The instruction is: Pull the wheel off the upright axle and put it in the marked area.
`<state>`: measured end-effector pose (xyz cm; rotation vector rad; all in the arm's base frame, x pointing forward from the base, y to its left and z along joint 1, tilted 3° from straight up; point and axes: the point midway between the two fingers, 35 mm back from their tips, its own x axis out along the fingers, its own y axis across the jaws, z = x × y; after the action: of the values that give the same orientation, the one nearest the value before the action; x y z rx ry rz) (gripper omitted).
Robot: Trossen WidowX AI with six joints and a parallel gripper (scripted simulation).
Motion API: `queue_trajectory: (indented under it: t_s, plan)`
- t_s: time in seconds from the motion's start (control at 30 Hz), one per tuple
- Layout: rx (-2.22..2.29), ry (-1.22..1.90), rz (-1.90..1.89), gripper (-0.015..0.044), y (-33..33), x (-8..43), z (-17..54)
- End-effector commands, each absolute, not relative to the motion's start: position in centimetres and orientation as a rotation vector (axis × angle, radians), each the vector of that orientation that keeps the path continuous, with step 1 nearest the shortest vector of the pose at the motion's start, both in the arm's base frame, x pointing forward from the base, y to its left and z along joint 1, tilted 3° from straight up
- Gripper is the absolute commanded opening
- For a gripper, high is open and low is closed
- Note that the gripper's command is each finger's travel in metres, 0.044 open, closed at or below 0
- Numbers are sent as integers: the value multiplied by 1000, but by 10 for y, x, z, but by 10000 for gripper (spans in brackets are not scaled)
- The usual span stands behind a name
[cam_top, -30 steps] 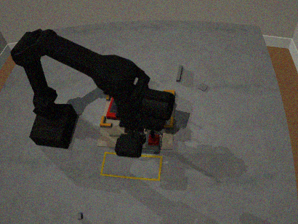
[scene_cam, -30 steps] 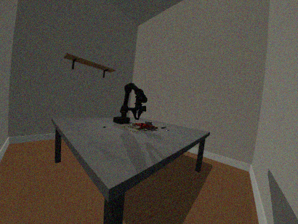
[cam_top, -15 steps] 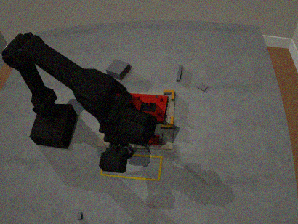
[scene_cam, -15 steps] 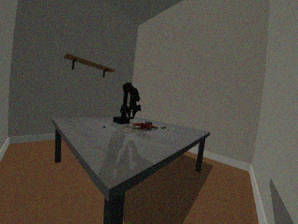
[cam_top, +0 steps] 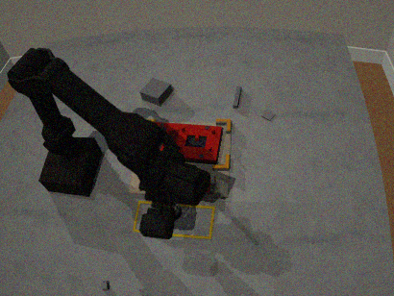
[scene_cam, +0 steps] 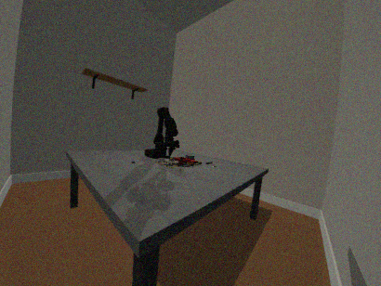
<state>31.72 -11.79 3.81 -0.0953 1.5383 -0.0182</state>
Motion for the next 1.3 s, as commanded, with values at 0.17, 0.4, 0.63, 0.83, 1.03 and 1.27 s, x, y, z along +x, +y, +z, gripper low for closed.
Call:
queue_trajectory:
  t_s: [0.17, 0.4, 0.63, 0.83, 1.03, 1.27]
  plan:
    - [-95, 1553, -10, 0, -119, 312, -14]
    - [-90, 1561, -12, 105, -119, 311, -10]
    - [-90, 1560, -12, 289, -118, 311, -8]
    - [-94, 1553, -10, 300, -115, 311, 44]
    - [-98, 1552, -7, 326, -115, 310, 42]
    - [-94, 1557, -7, 440, -90, 251, 81]
